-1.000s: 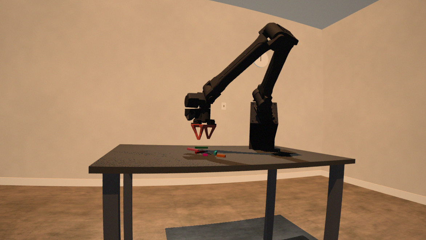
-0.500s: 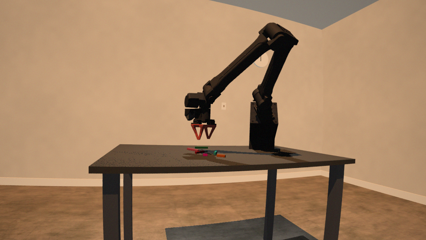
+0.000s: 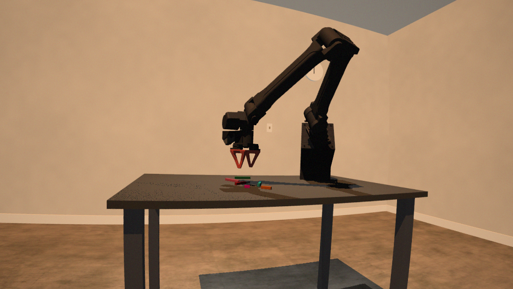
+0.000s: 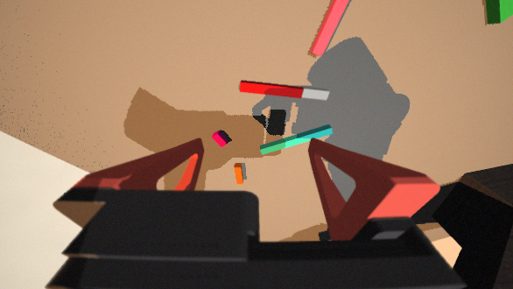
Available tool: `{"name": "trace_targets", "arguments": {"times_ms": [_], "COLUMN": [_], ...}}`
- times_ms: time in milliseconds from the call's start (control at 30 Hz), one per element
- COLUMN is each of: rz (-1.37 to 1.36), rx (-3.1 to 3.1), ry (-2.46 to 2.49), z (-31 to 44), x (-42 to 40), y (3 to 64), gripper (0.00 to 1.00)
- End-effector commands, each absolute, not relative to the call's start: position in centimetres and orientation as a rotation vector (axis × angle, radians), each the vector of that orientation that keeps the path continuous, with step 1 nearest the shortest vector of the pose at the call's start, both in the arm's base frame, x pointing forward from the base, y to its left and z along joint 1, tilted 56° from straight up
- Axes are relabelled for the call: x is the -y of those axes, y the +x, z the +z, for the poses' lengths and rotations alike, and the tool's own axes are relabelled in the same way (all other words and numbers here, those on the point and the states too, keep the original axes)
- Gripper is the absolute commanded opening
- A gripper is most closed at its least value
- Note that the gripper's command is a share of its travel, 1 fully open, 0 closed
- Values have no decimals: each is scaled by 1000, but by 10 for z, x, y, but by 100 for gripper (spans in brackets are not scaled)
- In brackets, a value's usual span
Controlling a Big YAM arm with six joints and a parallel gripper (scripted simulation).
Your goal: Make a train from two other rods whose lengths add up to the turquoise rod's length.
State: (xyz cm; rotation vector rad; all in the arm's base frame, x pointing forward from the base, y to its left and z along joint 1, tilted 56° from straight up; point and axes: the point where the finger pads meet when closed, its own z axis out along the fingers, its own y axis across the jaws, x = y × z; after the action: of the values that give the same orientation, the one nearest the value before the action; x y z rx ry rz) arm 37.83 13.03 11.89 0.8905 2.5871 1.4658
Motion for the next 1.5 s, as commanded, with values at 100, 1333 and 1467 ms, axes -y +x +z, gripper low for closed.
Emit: {"name": "trace_targets", "arguments": {"times_ms": [100,1333,1467], "rz": [1408,1152,1159], "rx": [-2573,-2414,-2420], "ry": [662,-224,-235], "z": [117,112,112], "x": [-119,-111,-115], "y": [386,399,397], "gripper": [100,100,100]}}
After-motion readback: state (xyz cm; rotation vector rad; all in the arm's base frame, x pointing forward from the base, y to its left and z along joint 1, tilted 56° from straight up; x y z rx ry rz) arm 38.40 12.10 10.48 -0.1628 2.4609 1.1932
